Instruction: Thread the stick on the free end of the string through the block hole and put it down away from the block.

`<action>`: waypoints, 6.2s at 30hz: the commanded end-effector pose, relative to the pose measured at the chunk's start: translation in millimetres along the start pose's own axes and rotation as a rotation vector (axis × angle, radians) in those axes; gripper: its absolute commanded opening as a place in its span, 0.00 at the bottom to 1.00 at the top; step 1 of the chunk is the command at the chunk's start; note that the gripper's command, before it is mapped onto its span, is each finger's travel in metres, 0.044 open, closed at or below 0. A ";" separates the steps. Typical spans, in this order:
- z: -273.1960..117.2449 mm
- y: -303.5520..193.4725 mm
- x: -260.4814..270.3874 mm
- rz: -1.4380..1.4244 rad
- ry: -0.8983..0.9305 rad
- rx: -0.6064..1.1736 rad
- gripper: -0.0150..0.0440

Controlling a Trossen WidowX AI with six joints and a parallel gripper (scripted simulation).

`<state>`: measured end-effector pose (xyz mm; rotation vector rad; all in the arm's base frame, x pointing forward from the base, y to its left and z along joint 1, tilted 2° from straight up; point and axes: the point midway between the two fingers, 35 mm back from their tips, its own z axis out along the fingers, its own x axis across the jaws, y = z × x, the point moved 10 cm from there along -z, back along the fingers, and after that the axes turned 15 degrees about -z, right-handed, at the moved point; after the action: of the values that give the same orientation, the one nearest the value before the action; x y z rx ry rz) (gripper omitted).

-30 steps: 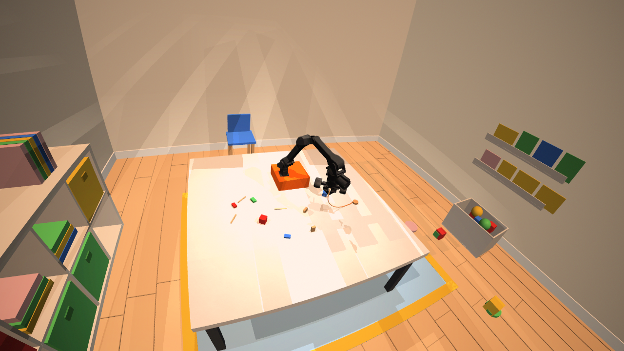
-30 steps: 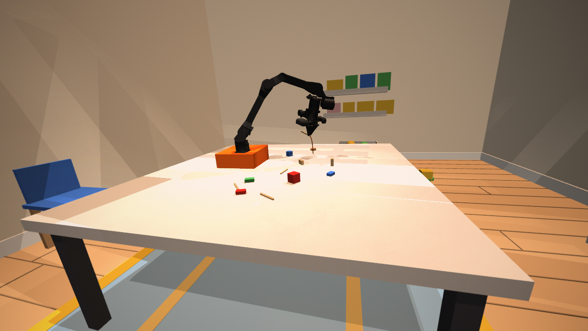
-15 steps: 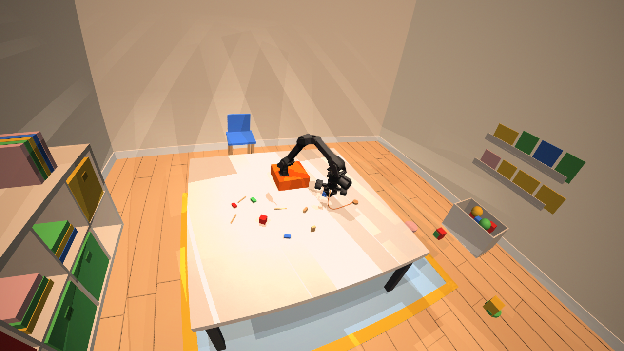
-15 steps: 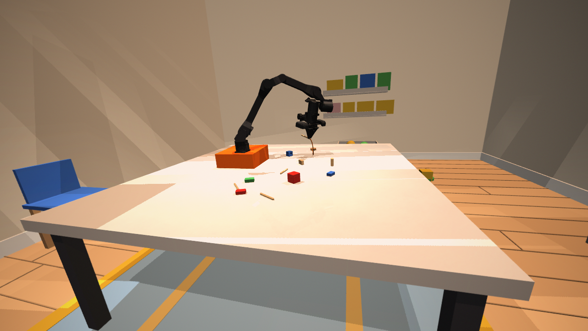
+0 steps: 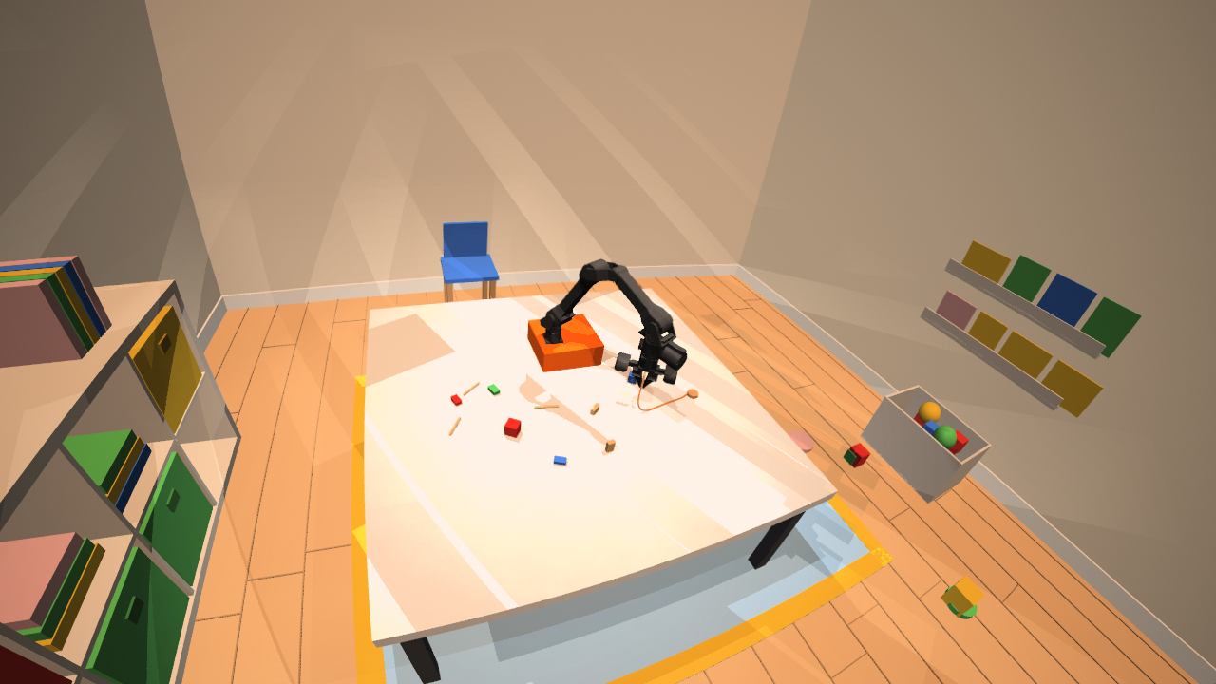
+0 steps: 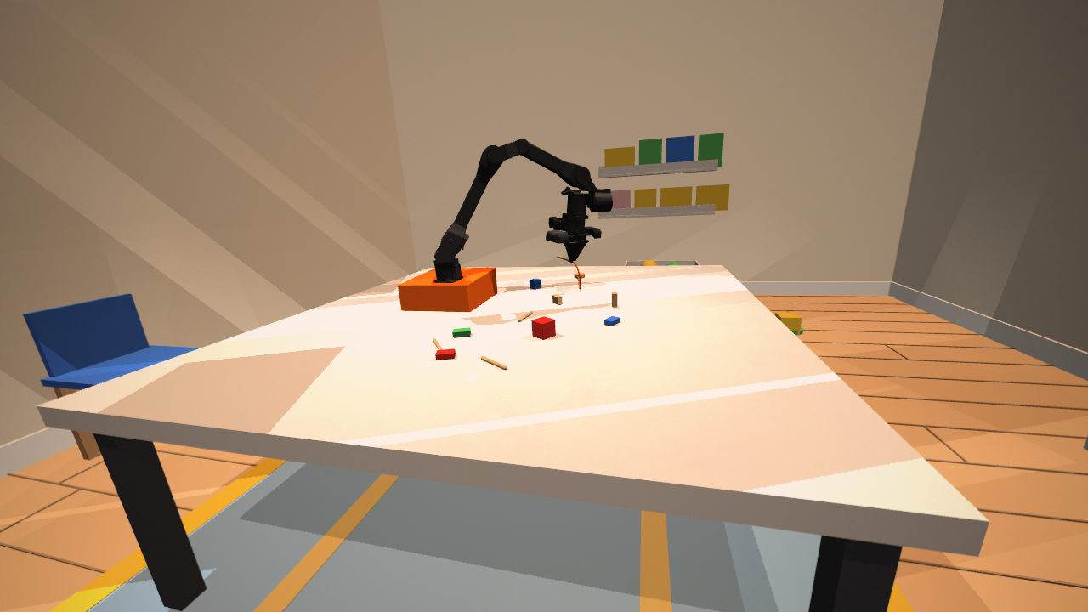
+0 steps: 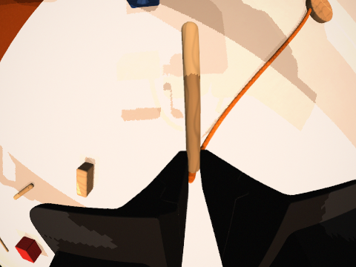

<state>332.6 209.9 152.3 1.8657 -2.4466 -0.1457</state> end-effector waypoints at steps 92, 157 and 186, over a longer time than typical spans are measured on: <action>31.3 -41.4 7.2 0.016 0.032 0.171 0.25; 80.8 -10.1 44.4 0.016 0.035 0.171 0.25; 86.1 25.1 30.7 0.016 0.034 0.168 0.25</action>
<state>295.8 188.7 70.0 1.8982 -2.5213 0.0955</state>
